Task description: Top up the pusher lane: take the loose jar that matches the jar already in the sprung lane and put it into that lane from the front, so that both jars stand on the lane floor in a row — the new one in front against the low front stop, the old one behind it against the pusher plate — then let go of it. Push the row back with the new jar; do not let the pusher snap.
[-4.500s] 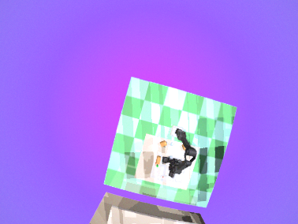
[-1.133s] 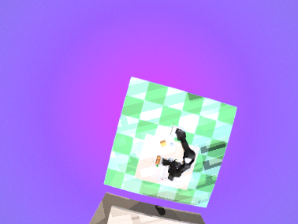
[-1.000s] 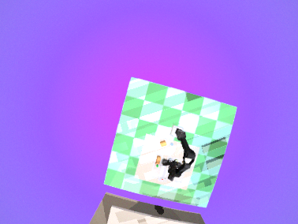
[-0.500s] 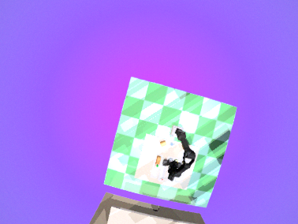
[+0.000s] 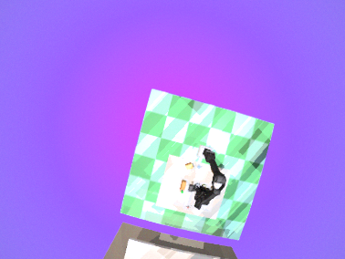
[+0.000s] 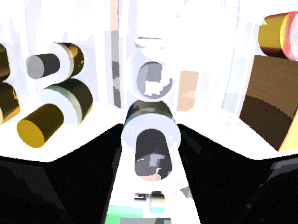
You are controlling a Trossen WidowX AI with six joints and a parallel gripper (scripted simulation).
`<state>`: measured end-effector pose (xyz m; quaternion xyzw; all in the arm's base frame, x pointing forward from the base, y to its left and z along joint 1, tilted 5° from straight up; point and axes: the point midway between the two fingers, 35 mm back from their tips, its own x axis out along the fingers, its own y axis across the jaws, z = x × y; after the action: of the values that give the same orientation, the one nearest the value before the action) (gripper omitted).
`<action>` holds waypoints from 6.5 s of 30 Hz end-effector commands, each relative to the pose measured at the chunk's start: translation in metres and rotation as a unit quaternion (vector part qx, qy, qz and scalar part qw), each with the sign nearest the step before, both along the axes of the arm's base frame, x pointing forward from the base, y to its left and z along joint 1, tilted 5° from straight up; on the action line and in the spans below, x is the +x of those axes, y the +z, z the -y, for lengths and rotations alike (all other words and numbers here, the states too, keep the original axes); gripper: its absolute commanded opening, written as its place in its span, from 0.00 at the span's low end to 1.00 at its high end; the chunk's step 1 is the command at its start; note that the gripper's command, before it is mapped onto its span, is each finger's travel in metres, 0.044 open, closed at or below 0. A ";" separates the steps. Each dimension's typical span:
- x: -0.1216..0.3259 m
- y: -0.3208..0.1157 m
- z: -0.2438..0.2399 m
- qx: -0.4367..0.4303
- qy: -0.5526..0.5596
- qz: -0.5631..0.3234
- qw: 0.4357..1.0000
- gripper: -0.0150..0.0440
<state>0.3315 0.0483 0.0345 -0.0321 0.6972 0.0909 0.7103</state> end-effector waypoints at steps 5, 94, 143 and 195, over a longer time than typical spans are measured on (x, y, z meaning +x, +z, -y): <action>0.009 0.003 -0.001 0.002 -0.003 0.015 1.000 0.25; 0.012 -0.016 -0.003 0.002 -0.003 0.015 1.000 0.25; 0.006 -0.024 -0.003 0.002 -0.003 0.015 1.000 0.25; -0.002 -0.026 -0.002 0.002 -0.003 0.014 1.000 0.70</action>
<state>0.3296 0.0500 0.0084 -0.0321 0.6876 0.0915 0.7196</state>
